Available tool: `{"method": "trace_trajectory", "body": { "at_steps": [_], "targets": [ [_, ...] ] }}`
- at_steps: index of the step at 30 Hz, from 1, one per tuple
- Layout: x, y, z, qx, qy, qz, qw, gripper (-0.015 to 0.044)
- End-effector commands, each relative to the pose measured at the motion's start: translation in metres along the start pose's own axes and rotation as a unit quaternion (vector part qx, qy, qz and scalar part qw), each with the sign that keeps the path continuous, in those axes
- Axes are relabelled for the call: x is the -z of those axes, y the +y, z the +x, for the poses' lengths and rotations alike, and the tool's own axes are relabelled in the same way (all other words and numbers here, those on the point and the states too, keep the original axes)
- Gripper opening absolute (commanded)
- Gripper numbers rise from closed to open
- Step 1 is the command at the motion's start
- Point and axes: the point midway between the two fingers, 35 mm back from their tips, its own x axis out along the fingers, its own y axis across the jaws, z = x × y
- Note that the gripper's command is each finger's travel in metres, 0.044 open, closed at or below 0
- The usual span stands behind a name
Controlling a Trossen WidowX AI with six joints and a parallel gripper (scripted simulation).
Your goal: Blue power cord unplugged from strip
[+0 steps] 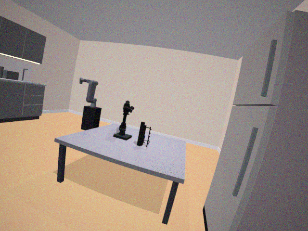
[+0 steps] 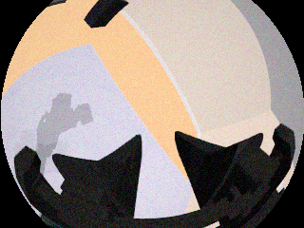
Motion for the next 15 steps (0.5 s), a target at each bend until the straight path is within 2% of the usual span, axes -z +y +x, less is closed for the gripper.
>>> {"method": "trace_trajectory", "body": {
  "at_steps": [1, 9, 15],
  "targets": [
    [0.059, -0.017, 0.023, -0.017, 0.083, -0.001, 0.996, 0.016],
    [0.172, -0.039, 0.031, -0.066, 0.211, 0.017, 0.975, 0.016],
    [0.271, -0.042, 0.013, -0.112, 0.309, 0.079, 0.941, 0.016]
  ]
}}
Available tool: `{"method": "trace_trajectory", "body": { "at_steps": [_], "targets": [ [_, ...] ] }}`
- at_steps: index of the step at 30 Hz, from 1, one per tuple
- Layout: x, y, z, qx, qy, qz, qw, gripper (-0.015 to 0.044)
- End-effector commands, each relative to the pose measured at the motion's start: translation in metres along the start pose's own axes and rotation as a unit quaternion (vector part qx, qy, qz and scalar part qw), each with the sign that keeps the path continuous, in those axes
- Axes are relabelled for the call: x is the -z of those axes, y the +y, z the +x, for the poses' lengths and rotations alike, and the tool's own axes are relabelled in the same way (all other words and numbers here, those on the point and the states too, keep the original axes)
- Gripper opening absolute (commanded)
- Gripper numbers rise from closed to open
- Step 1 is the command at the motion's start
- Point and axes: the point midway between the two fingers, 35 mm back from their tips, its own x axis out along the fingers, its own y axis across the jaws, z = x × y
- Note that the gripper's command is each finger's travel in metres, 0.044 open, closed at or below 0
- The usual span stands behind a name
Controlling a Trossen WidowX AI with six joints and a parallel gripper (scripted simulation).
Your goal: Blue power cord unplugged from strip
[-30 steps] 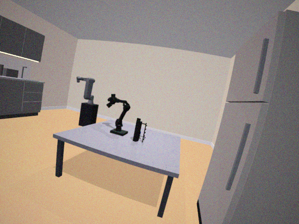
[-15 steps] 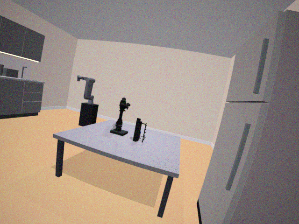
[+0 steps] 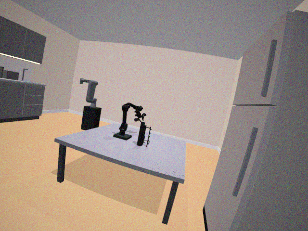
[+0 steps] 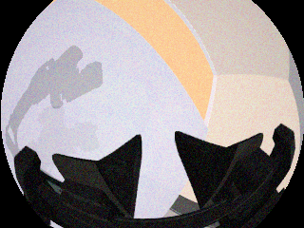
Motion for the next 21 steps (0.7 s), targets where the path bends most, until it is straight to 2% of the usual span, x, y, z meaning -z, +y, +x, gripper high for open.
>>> {"method": "trace_trajectory", "body": {
  "at_steps": [1, 11, 21],
  "targets": [
    [0.068, -0.004, 0.021, -0.049, 0.066, 0.04, 0.996, 0.016],
    [0.222, 0.025, 0.026, -0.165, 0.17, 0.177, 0.955, 0.016],
    [0.341, 0.098, -0.012, -0.264, 0.197, 0.35, 0.877, 0.016]
  ]
}}
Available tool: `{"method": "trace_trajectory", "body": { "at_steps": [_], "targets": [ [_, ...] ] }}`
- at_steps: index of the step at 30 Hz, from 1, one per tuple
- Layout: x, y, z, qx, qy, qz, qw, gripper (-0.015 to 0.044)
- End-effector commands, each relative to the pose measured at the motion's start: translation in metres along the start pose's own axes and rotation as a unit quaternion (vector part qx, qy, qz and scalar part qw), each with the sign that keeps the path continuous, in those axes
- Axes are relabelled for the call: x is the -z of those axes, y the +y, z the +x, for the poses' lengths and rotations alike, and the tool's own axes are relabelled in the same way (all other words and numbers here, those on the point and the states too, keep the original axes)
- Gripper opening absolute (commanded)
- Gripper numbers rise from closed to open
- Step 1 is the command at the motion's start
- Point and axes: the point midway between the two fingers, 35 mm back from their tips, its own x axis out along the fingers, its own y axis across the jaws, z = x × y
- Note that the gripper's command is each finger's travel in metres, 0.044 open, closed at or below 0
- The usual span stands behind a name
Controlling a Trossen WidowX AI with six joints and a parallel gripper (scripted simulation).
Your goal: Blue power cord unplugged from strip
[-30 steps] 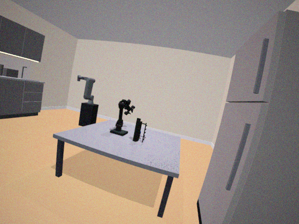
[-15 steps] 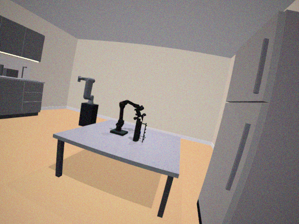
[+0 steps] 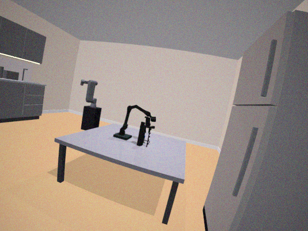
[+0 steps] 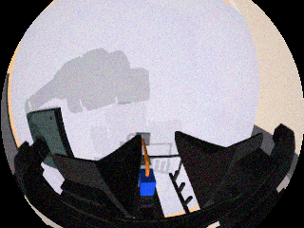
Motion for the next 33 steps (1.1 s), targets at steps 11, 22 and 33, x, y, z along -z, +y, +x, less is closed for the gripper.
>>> {"method": "trace_trajectory", "body": {
  "at_steps": [11, 22, 33],
  "targets": [
    [0.063, 0.007, 0.013, -0.066, -0.003, 0.081, 0.995, 0.016],
    [0.079, 0.009, 0.013, -0.066, -0.002, 0.081, 0.995, 0.016],
    [0.097, 0.013, 0.013, -0.066, -0.002, 0.081, 0.995, 0.016]
  ]
}}
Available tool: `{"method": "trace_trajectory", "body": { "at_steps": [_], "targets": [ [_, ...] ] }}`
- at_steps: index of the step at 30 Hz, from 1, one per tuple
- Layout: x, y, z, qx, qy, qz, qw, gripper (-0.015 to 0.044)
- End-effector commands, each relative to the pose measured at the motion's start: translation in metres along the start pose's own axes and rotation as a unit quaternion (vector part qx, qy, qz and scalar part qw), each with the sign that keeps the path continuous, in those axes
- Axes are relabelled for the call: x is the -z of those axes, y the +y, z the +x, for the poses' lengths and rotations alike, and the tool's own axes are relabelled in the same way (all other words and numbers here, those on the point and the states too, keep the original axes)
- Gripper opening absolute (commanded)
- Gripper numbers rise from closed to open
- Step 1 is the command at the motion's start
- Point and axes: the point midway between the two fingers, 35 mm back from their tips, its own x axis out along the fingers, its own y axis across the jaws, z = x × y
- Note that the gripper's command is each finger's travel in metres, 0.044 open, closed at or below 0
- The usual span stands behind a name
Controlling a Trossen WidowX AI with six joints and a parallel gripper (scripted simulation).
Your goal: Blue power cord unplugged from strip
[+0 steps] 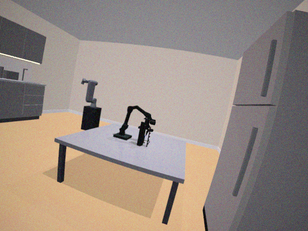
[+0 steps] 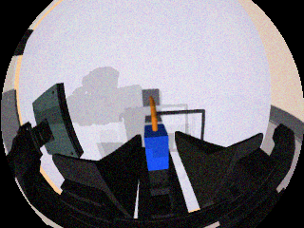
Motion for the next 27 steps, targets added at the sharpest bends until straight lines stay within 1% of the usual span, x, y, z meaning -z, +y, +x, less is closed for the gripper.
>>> {"method": "trace_trajectory", "body": {
  "at_steps": [1, 24, 27],
  "targets": [
    [0.007, 0.001, 0.0, -0.002, -0.002, -0.002, 1.0, 0.016],
    [0.013, 0.002, 0.012, -0.002, -0.001, -0.002, 1.0, 0.016],
    [0.013, 0.001, 0.01, 0.001, 0.001, 0.0, 1.0, 0.0081]
  ]
}}
